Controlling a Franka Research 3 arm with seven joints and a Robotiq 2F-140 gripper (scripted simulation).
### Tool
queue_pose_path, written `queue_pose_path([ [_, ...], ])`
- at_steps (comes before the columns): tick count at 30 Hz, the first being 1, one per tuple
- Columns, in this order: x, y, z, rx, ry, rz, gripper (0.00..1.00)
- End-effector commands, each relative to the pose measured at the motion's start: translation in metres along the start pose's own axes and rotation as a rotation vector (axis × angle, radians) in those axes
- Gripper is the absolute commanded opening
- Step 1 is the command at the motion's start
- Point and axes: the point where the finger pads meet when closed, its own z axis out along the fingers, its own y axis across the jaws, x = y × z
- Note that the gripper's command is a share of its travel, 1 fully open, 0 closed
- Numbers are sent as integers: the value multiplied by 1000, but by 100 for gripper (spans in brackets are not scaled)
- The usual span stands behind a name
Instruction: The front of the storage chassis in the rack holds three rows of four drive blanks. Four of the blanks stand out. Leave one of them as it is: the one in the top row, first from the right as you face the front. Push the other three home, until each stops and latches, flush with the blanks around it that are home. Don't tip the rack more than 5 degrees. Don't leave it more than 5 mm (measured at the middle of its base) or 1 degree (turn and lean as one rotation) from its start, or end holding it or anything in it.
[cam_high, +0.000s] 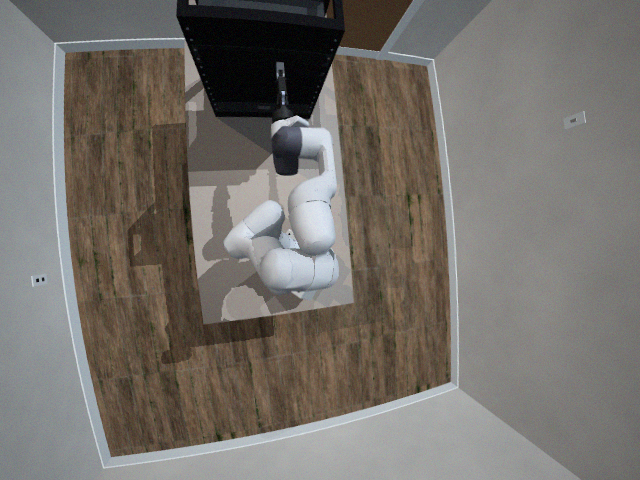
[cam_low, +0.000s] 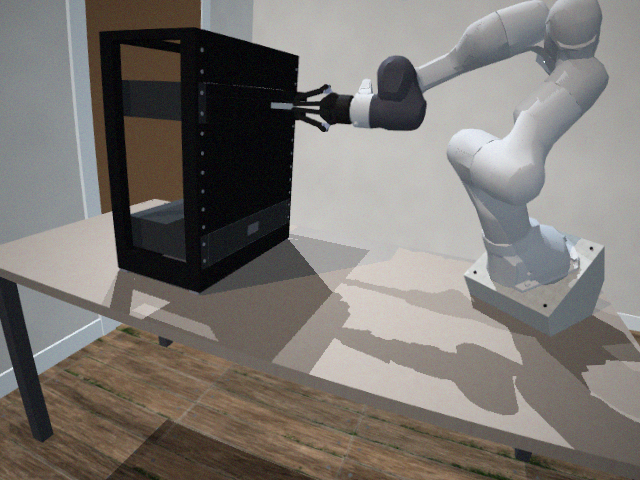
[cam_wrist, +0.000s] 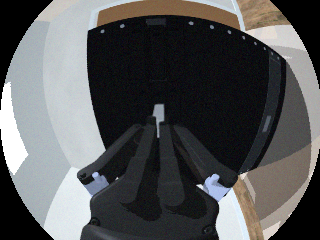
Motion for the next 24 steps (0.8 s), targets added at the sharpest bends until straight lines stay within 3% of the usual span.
queue_pose_path([
  [1,7,-11,3,23,13,1,0],
  [24,7,-12,6,23,13,1,0],
])
